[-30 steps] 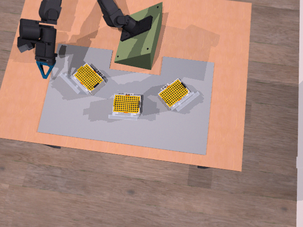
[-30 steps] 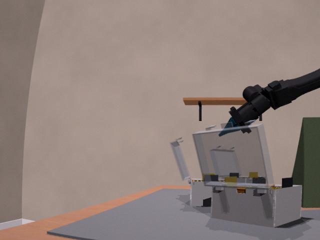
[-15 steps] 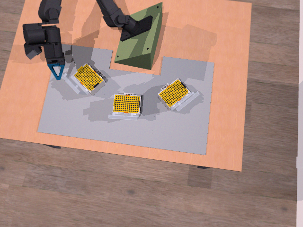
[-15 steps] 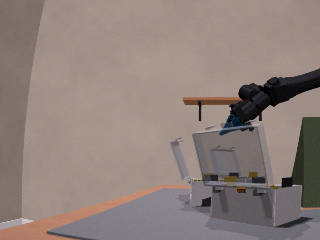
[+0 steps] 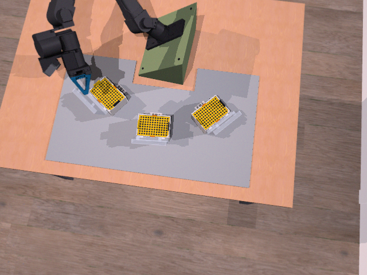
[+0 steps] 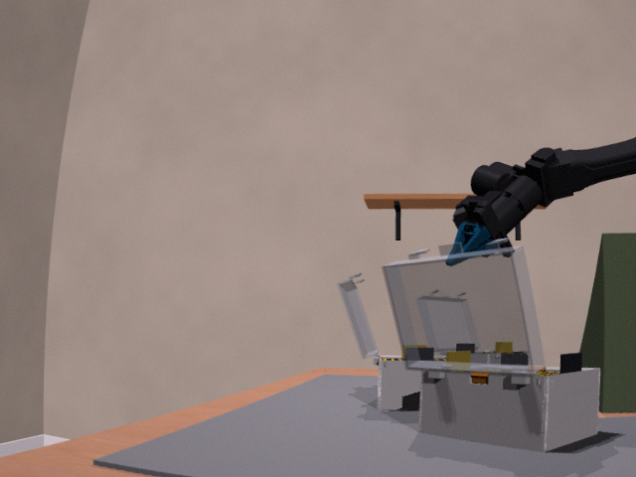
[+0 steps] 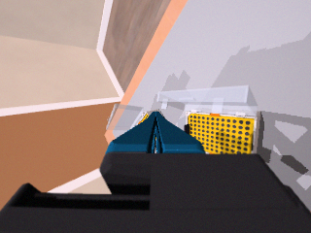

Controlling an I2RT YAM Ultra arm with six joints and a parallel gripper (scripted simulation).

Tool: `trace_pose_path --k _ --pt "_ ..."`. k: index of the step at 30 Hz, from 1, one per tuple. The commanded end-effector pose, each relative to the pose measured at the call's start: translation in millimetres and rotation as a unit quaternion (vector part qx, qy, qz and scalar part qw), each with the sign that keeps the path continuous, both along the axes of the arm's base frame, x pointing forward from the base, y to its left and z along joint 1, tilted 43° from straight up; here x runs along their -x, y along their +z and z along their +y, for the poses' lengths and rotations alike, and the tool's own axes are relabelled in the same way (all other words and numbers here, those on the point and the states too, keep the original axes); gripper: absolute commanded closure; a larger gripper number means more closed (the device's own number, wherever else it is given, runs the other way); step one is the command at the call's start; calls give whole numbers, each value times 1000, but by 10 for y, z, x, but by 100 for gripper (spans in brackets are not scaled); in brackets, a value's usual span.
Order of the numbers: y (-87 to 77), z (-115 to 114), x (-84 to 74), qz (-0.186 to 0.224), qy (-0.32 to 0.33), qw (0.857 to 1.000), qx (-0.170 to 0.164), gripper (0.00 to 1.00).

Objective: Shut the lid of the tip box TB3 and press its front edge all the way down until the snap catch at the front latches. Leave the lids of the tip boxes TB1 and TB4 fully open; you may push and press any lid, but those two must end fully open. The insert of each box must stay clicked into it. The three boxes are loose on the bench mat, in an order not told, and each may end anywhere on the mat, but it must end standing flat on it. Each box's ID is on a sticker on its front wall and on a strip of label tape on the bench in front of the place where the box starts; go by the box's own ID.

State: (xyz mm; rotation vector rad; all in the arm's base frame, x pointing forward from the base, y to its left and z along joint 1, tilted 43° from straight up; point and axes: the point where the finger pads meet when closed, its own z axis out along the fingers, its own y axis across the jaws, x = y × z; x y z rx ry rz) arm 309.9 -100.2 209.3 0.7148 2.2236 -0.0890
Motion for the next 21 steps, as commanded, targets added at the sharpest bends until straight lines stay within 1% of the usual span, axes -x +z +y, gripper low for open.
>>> trace_pose_path --k 1,4,6,8,11,14,17,18,20,21 --pt "-83 117 77 27 24 999 -1 100" --pt "-165 221 151 65 56 996 -2 100" --pt "-206 273 188 70 61 996 -2 100" --pt "-206 273 188 70 61 996 -2 100" --pt "-279 373 274 108 94 990 -3 100" --pt "-315 422 317 113 99 989 -3 100" --pt "-380 517 415 150 132 980 -4 100" --pt "-401 548 447 155 136 978 -4 100" --pt "-411 563 461 155 136 978 -4 100" --pt "-429 592 498 167 147 975 -4 100"
